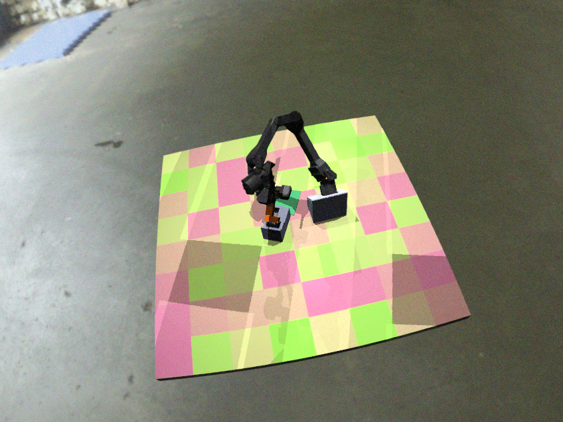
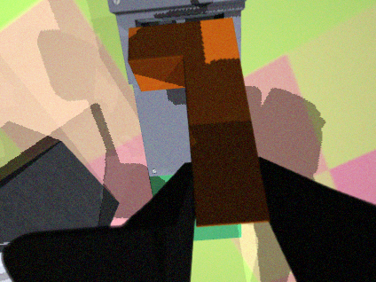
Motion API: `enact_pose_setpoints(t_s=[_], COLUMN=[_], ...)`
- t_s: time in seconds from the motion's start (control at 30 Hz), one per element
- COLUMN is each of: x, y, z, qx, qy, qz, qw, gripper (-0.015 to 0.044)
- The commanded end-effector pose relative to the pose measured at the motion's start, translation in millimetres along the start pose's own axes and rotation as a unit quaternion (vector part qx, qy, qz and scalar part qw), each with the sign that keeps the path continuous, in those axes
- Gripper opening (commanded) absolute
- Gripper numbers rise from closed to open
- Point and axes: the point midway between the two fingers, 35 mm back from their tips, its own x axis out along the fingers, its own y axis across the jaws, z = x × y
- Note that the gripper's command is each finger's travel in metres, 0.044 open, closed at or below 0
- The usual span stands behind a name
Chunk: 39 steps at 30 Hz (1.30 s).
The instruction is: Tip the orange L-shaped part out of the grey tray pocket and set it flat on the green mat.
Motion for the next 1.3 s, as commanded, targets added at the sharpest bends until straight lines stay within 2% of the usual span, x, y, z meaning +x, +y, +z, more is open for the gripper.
enact_pose_setpoints(t_s=[0.0,1.27], x=[2,2], y=[1,13], z=[-16,-152], qx=[-0.001,-0.003], qy=[0.003,0.006], qz=[0.002,0.002], qw=[1.0,1.0], gripper=[0.0,0.0])
